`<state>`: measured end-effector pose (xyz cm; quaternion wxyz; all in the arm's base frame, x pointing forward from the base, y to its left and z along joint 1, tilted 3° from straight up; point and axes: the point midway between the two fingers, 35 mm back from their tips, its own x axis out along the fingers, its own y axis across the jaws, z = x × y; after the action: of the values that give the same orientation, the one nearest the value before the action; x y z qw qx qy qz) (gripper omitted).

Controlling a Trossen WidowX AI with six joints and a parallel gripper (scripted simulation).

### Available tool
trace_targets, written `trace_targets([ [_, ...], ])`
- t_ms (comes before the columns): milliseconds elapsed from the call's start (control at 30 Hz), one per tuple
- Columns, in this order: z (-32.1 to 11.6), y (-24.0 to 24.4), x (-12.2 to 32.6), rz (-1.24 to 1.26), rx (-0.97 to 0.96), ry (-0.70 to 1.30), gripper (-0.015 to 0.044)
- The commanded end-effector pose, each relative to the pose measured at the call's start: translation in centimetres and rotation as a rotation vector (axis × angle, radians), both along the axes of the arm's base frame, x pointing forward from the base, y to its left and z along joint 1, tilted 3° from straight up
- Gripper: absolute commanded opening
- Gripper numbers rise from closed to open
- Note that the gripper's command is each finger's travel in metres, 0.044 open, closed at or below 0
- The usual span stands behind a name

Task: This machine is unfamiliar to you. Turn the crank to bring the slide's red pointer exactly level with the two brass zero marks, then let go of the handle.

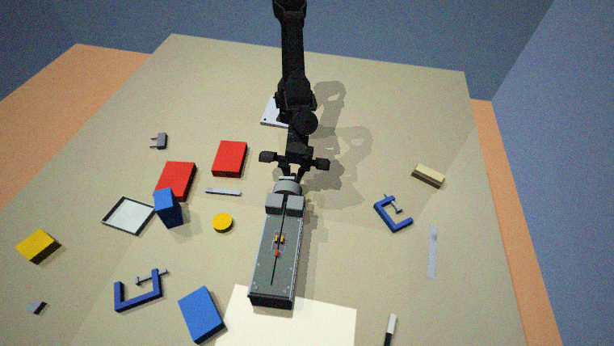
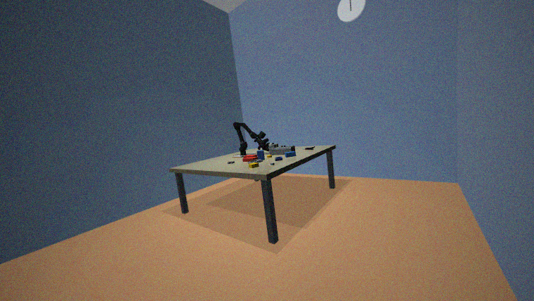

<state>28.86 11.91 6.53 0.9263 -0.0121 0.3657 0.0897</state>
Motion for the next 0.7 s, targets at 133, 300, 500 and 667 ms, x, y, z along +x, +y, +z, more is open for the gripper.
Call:
trace_targets([
  [133, 0.29, 1.04, -0.22, 0.024, 0.012, 0.003, 0.0000],
  [300, 0.45, 1.24, -0.26, 0.024, 0.012, 0.003, 0.0000],
  [500, 0.68, 1.50, -0.33, 0.024, 0.013, 0.003, 0.0000],
  [667, 0.88, 1.71, -0.40, 0.024, 0.013, 0.003, 0.0000],
])
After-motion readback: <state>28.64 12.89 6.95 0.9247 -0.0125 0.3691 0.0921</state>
